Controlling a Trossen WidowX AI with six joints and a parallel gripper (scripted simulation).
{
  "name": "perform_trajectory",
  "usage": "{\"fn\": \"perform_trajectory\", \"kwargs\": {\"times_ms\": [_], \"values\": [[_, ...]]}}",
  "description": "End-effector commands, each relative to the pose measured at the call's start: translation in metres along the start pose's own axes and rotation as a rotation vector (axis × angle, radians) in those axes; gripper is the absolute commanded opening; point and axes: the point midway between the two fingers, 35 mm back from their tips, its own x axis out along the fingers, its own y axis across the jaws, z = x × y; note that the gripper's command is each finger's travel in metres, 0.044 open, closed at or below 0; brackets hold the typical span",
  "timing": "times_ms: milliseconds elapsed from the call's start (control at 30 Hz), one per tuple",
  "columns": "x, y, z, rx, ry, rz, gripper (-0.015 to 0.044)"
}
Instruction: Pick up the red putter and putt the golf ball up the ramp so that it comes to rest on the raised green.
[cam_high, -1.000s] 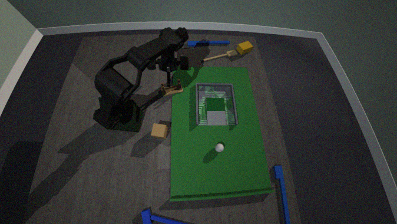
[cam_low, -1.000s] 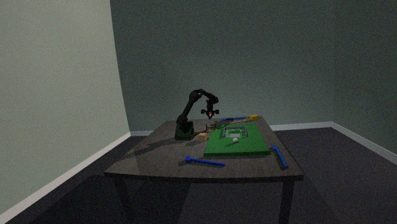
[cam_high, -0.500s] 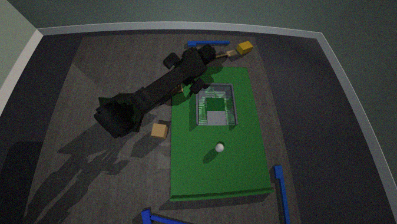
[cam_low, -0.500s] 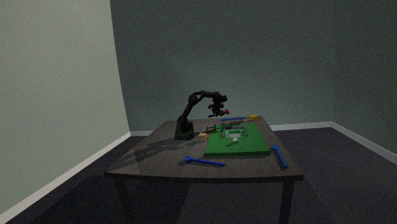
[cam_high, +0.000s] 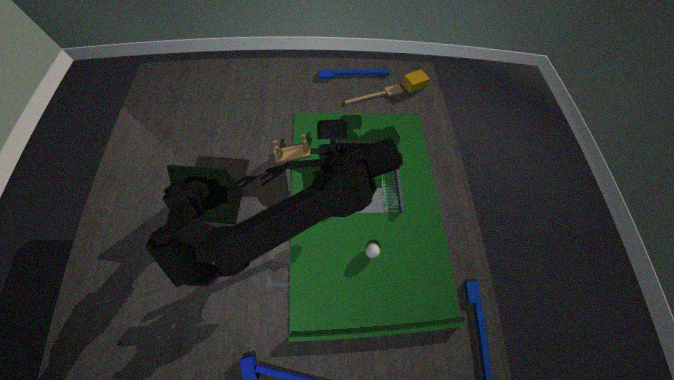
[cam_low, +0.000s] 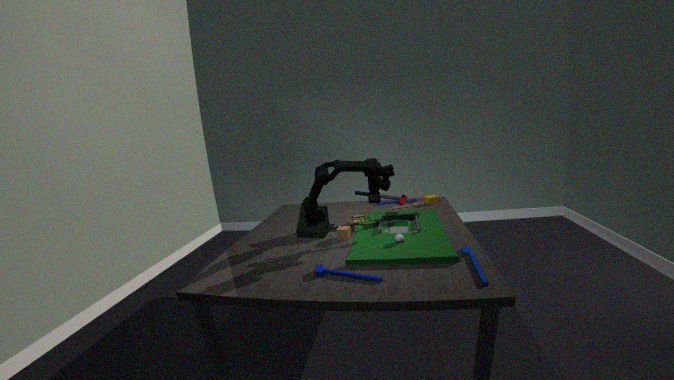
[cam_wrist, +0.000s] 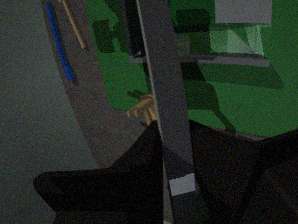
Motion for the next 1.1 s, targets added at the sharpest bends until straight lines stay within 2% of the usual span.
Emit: {"fn": "perform_trajectory", "kwargs": {"times_ms": [0, 533, 767, 1067], "values": [[-0.022, -0.018, 0.006, 0.169, -0.033, 0.048, 0.0000], [-0.098, -0.112, -0.001, 0.932, -0.092, 0.230, 0.0000], [-0.098, -0.121, -0.002, 0.960, -0.094, 0.237, 0.0000], [-0.082, -0.157, -0.003, 0.960, -0.096, 0.235, 0.0000]]}}
